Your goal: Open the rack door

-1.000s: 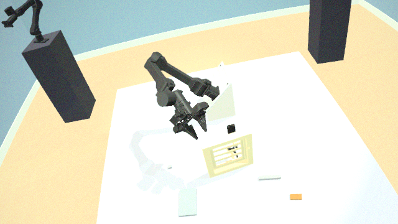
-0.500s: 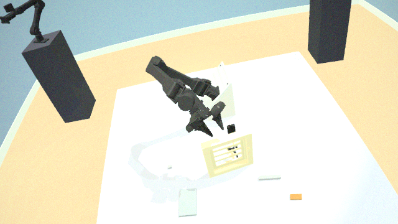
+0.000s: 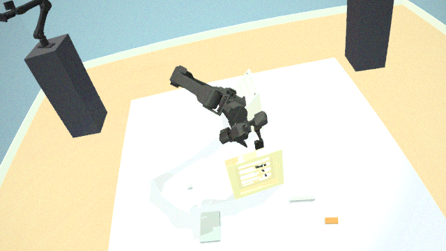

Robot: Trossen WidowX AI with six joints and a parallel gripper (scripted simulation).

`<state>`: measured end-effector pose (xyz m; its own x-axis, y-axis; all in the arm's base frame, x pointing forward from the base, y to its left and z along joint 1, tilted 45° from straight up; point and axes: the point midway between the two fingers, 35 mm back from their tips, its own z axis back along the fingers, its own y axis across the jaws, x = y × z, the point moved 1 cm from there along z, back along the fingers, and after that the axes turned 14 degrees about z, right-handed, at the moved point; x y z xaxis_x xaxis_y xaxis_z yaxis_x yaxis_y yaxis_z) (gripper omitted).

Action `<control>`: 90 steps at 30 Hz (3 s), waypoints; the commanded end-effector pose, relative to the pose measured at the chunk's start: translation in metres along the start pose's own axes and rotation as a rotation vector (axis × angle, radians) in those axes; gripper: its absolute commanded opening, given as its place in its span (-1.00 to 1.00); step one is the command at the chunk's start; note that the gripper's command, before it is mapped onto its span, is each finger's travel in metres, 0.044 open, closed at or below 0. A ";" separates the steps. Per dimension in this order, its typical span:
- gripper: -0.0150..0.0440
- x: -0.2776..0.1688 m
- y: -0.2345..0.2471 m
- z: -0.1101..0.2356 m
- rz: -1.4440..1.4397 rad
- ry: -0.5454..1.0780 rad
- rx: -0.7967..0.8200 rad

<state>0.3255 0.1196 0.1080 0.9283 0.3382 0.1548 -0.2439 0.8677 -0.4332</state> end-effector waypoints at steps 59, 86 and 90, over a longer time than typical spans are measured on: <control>0.47 -0.033 0.020 -0.058 0.251 0.286 -0.291; -0.45 -0.036 0.017 -0.066 0.249 0.285 -0.292; -0.45 -0.036 0.017 -0.066 0.257 0.287 -0.291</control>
<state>0.3072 0.0995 0.0372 0.9038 0.3711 -0.2133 -0.4129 0.6245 -0.6630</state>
